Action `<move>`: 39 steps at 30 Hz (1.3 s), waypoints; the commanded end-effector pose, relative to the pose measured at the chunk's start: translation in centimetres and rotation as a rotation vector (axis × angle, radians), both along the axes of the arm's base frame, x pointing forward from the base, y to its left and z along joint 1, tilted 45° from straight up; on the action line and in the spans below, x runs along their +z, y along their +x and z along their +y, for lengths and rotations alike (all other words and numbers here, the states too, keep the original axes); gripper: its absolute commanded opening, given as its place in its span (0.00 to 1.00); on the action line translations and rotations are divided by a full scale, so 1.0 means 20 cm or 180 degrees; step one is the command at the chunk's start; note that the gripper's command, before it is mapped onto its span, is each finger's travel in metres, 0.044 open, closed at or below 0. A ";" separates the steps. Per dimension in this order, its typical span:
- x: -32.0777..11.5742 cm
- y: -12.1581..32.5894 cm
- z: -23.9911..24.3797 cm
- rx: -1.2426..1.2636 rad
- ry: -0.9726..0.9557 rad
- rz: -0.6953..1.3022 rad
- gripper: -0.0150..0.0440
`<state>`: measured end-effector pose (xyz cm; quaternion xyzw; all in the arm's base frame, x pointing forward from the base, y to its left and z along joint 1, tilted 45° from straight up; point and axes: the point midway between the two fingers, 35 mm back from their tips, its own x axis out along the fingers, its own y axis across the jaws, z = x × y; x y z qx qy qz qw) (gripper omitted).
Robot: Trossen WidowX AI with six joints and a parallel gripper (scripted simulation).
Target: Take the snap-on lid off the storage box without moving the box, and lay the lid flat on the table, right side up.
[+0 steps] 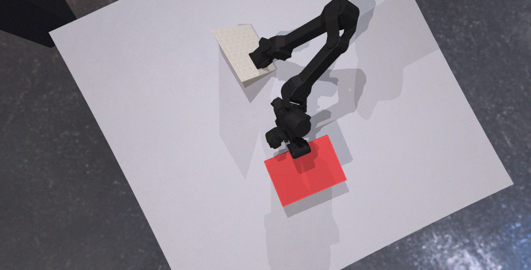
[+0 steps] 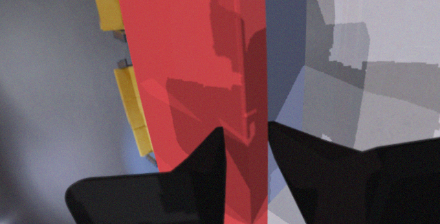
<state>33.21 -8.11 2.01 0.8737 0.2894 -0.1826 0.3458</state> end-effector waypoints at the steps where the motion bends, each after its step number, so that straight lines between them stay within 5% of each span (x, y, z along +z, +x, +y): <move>1: 0.01 0.00 -0.01 -0.0001 -0.0002 -0.0017 0.25; 39: 0.04 0.00 -0.04 -0.0001 -0.0003 -0.0016 0.25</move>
